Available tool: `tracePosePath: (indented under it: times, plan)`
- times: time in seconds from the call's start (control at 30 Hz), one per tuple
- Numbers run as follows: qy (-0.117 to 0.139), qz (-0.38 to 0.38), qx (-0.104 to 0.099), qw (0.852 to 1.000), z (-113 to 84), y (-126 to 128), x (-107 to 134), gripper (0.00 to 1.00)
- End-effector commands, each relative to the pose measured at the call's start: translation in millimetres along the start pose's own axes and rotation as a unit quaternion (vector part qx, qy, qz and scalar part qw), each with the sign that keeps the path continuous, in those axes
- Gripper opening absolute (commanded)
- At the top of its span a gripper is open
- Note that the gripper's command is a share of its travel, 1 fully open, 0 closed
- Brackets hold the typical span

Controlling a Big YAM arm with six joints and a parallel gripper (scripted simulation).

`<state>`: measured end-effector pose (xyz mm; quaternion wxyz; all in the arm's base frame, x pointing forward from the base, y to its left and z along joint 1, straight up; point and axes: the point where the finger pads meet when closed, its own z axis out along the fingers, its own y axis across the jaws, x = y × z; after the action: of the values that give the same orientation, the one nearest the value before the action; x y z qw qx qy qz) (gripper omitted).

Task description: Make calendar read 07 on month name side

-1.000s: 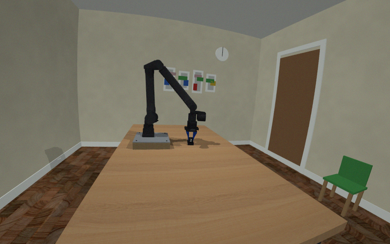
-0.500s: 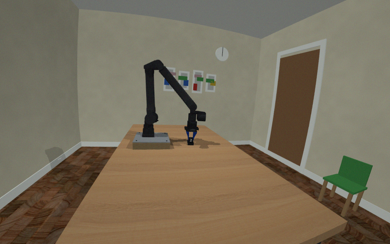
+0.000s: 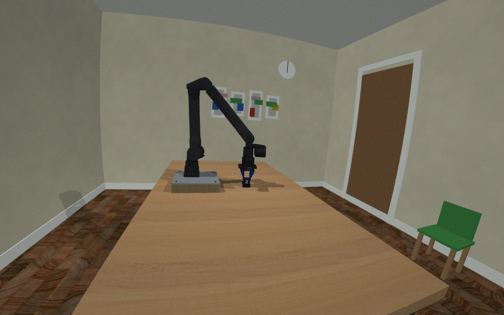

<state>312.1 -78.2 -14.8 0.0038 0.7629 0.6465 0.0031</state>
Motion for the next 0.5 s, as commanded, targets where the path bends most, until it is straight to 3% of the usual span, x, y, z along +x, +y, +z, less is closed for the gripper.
tracePosePath:
  times: [0.0,0.47]
  plan:
    - [-0.002,-0.001,-0.005,1.000,0.9,5.4,-1.2,0.28]
    - [-0.002,-0.001,-0.006,1.000,6.7,6.0,-1.3,0.28]
